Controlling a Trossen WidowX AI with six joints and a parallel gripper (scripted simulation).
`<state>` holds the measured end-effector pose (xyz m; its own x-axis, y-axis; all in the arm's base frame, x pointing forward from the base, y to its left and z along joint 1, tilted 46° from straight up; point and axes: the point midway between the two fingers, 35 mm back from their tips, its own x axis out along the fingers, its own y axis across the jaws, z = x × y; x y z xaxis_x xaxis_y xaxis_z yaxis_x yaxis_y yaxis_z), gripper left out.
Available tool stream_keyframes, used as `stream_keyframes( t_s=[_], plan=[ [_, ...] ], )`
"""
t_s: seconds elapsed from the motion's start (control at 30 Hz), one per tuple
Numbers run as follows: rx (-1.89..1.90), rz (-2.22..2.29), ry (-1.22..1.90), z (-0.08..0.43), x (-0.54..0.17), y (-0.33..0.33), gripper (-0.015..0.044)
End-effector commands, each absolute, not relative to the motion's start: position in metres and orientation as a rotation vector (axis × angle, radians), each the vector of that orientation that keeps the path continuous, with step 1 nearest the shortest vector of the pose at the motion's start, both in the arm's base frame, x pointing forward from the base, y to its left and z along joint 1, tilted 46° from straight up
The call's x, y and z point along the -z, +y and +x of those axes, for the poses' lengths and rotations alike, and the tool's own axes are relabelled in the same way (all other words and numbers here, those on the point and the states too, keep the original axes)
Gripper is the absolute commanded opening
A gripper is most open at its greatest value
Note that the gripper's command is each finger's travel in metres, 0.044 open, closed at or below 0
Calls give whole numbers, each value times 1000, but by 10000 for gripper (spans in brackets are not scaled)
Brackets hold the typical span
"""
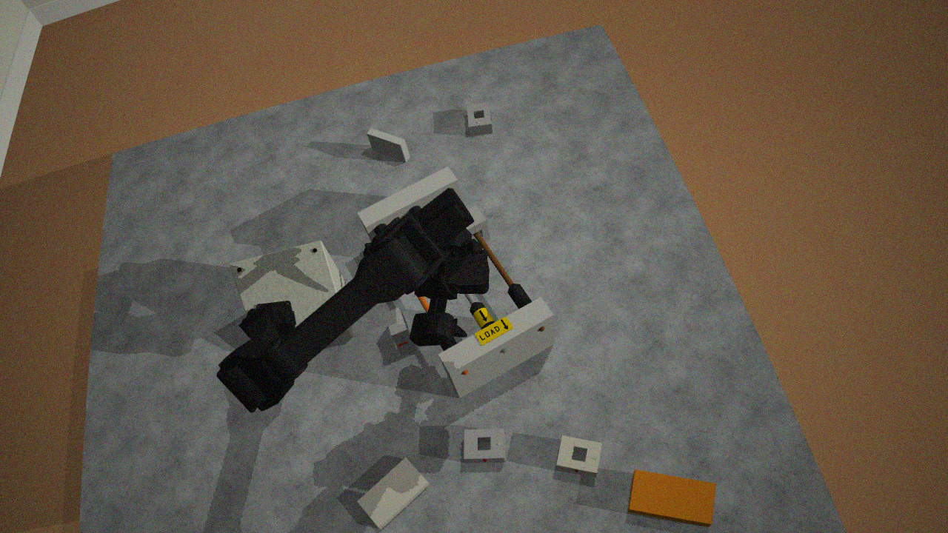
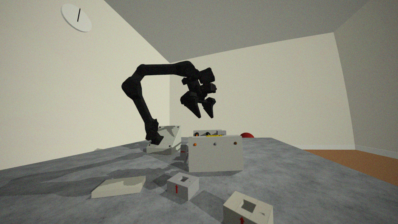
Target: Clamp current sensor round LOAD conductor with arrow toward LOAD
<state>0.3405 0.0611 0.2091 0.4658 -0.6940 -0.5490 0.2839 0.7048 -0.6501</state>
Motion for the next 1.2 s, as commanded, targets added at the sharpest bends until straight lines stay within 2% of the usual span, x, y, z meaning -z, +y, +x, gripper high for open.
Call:
stream_keyframes(
  t_s=[0.0,0.43,0.77,1.17],
  plan=[
    [641,-524,893,341,-211,62,440],
    [625,-546,929,335,-203,62,440],
    [415,-826,1458,218,-107,41,440],
    [411,-829,1468,217,-102,37,440]
  ],
)
